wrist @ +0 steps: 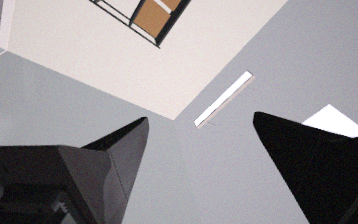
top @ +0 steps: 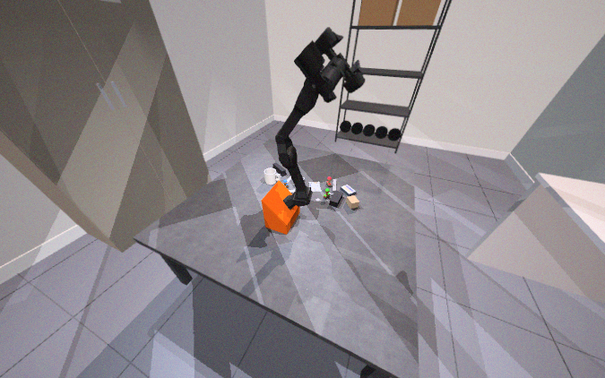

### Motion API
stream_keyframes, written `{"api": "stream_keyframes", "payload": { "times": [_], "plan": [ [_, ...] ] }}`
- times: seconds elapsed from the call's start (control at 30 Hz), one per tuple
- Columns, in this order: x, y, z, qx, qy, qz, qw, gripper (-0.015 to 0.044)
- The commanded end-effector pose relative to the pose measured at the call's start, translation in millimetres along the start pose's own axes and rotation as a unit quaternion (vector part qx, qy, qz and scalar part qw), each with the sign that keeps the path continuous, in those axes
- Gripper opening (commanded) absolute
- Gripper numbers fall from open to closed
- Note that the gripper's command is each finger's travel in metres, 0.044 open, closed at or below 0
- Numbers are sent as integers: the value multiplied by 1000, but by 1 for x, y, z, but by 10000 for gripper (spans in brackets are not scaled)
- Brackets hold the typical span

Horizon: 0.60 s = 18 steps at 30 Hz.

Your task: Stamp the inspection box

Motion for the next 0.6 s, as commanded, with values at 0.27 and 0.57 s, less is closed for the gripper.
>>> {"api": "stream_keyframes", "payload": {
  "times": [0.27, 0.57],
  "plan": [
    [102, 64, 12, 84, -8, -271, 959, 219],
    [226, 85, 7, 168, -46, -537, 825, 219]
  ]
}}
Point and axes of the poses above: the point midway between the two fingers, 35 mm back from their tips, its own z axis back along the fingers, its own x axis across the jaws, y = z × x, the point moved 5 cm from there along z, back along the fingers, and after that the axes turned 2 degrees about -z, right-handed, at the moved point
